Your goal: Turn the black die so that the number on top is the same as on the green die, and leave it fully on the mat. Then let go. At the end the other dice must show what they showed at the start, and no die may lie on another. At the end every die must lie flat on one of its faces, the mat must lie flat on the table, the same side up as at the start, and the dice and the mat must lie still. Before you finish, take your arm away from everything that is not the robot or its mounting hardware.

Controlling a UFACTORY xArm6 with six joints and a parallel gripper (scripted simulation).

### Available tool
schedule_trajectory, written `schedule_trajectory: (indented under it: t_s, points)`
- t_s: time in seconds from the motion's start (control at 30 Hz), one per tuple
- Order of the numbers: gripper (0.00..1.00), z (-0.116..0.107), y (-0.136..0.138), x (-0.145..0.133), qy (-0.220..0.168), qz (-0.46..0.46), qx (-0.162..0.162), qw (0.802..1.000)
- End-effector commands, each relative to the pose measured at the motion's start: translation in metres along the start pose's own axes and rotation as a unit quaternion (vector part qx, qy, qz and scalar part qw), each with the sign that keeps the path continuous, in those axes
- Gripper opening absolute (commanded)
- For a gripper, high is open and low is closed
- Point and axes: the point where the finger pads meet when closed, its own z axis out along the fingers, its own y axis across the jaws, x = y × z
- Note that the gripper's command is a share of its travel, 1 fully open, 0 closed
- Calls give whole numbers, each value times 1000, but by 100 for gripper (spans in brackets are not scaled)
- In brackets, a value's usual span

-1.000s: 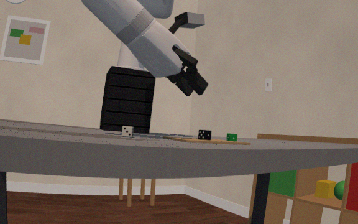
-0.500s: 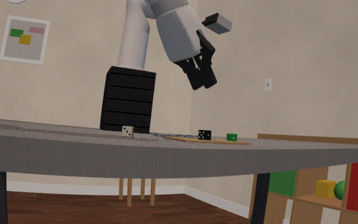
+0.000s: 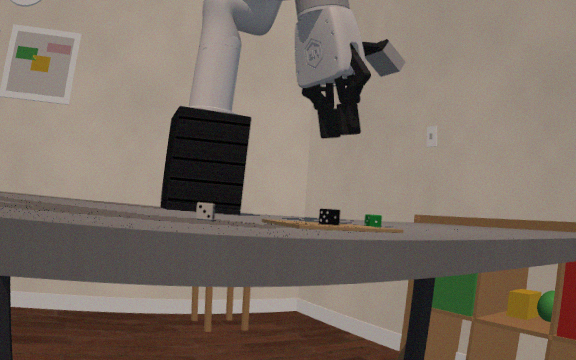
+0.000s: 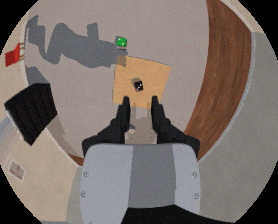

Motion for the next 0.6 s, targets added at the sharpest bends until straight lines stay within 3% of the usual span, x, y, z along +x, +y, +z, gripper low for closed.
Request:
schedule_trajectory:
  t_s: [0.0,0.13,0.37,0.4,0.57]
  points:
    - [36,-2,-1,4,-75,6,17,997]
    - [36,-2,0,7,-96,5,13,995]
    - [36,-2,0,9,-101,4,12,995]
    - [100,-2,0,9,-101,4,12,995]
    - [100,-2,0,9,-101,4,12,995]
